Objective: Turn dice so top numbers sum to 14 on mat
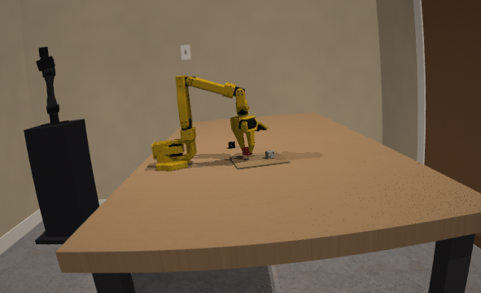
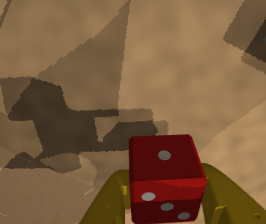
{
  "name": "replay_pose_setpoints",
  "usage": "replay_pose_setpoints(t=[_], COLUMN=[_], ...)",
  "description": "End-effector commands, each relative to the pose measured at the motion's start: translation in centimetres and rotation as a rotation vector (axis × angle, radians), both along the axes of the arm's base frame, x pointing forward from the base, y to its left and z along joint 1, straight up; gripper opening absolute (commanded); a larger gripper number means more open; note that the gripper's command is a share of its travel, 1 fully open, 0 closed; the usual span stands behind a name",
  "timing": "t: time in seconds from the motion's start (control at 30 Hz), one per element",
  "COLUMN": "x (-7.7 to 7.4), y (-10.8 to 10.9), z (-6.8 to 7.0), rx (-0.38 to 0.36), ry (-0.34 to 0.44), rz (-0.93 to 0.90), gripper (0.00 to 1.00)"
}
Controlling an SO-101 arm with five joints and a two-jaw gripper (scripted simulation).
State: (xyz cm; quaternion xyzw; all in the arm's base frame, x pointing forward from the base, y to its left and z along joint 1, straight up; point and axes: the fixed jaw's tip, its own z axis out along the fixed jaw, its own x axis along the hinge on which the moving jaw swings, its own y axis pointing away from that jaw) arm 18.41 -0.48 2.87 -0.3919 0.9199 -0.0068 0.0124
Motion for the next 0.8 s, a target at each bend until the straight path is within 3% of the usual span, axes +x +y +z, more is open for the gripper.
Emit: replay_pose_setpoints(t=[0.0,0.77], x=[0.30,0.32], y=[0.19,0.19], z=[0.14,-0.53], rx=[0.001,0.001], ry=[-0.021,-0.021], rz=[0.004,0.004], gripper=[0.00,0.00])
